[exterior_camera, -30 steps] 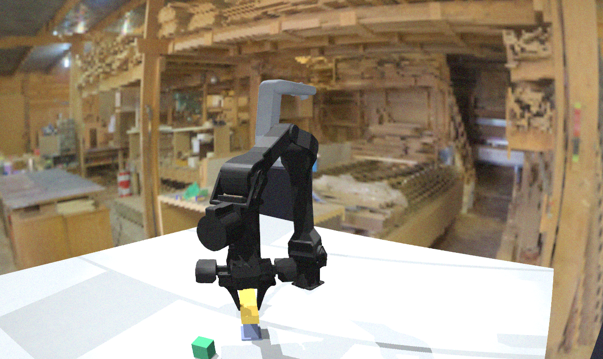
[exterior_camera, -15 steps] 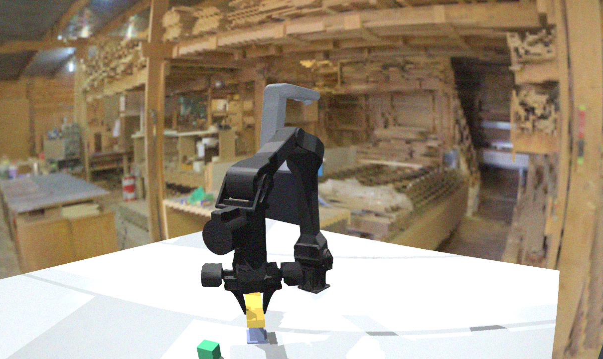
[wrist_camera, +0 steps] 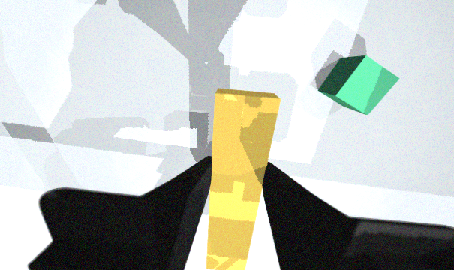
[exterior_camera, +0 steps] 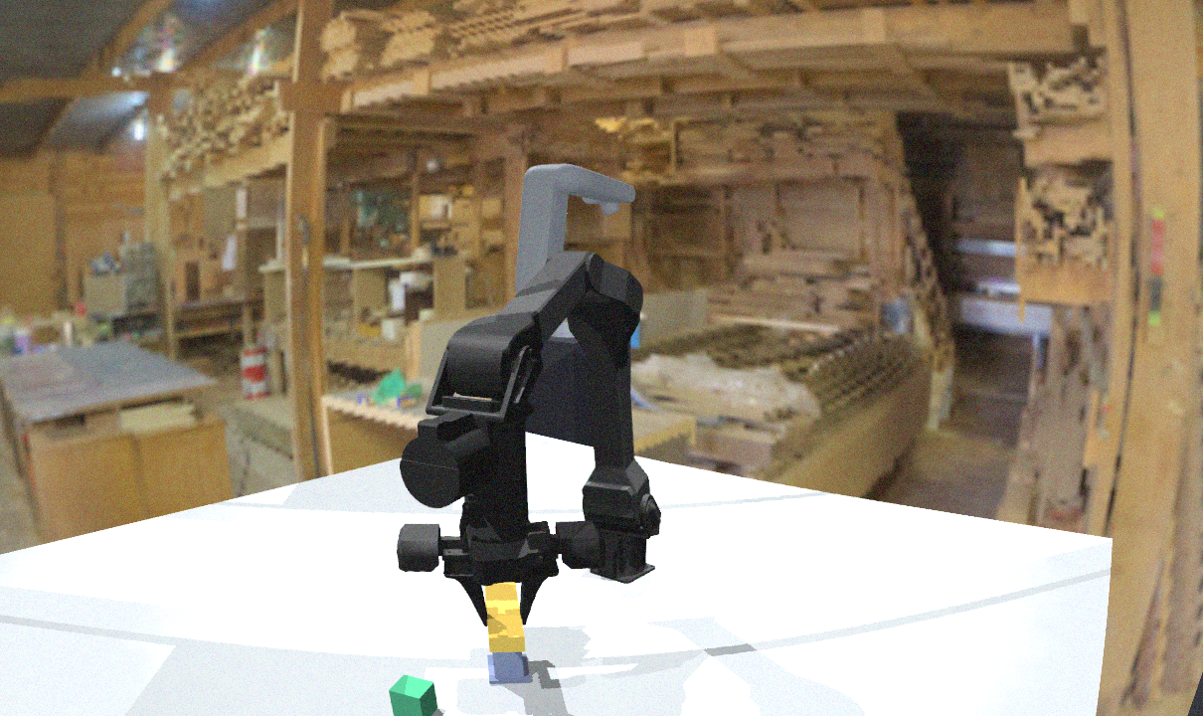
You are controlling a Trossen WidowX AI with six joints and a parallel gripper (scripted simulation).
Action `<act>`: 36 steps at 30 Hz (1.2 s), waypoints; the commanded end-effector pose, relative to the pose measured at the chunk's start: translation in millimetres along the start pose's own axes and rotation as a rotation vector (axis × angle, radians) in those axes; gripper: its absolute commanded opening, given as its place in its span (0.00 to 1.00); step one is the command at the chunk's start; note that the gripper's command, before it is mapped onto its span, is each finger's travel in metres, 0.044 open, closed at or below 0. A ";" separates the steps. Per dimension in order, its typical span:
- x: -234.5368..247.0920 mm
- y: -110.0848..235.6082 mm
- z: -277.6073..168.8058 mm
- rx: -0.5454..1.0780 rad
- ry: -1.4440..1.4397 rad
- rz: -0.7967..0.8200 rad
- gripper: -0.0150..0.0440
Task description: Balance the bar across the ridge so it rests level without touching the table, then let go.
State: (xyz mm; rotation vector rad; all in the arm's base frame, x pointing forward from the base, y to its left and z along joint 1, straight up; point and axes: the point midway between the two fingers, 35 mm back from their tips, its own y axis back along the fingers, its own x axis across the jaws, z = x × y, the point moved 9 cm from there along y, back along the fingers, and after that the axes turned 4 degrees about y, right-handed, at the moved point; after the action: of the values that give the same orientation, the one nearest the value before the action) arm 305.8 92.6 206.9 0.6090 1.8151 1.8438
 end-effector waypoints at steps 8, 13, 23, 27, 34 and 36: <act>0.1 -1.5 0.0 0.000 -0.002 0.002 0.25; 0.1 -1.9 0.0 0.000 -0.002 0.002 0.25; 0.2 -2.8 -0.1 0.000 -0.002 0.002 0.25; 0.2 -3.1 -0.1 0.000 -0.002 0.002 0.25; 0.3 -3.8 0.0 0.000 -0.002 0.002 0.25; 0.3 -3.9 0.0 0.000 -0.002 0.002 0.25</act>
State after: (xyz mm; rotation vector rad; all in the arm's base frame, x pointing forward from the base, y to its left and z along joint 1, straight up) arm 306.0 92.8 205.1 0.6069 1.8124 1.8453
